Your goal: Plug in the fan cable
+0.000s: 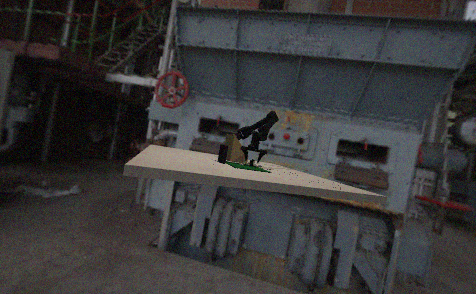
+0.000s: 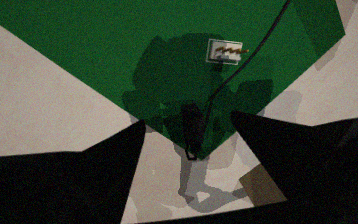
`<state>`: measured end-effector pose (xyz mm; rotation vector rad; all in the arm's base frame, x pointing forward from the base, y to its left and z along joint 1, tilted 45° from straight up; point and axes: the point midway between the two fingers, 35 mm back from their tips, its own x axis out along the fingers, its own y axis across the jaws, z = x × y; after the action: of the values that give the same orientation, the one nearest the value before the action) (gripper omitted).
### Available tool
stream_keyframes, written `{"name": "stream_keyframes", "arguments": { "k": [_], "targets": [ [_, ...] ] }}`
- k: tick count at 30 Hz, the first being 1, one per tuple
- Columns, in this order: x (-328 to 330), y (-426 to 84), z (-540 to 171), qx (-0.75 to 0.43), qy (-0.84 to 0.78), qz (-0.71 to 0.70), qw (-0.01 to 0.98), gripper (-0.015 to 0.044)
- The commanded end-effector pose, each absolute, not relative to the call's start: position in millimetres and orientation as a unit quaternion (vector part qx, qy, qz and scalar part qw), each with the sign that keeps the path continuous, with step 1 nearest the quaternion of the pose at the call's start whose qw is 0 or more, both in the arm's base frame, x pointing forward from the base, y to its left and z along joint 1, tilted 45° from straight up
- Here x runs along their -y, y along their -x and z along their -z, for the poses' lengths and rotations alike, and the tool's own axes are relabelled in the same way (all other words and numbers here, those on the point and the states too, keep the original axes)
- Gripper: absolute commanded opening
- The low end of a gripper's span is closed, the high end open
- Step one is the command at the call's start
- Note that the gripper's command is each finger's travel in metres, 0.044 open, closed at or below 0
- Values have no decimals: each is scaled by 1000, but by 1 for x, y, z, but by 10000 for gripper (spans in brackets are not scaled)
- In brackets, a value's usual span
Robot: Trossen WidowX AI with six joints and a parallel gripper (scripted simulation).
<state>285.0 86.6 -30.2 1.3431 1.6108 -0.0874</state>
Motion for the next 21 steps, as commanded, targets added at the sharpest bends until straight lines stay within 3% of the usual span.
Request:
{"name": "stream_keyframes", "arguments": {
  "k": [1, 15, 21],
  "targets": [
    [-92, -282, 38, -669, -555, 39, 492, 440],
    [-100, -282, 45, -669, -556, 39, 492, 440],
    [-100, -284, 42, -668, -555, 36, 495, 282]
  ]
}}
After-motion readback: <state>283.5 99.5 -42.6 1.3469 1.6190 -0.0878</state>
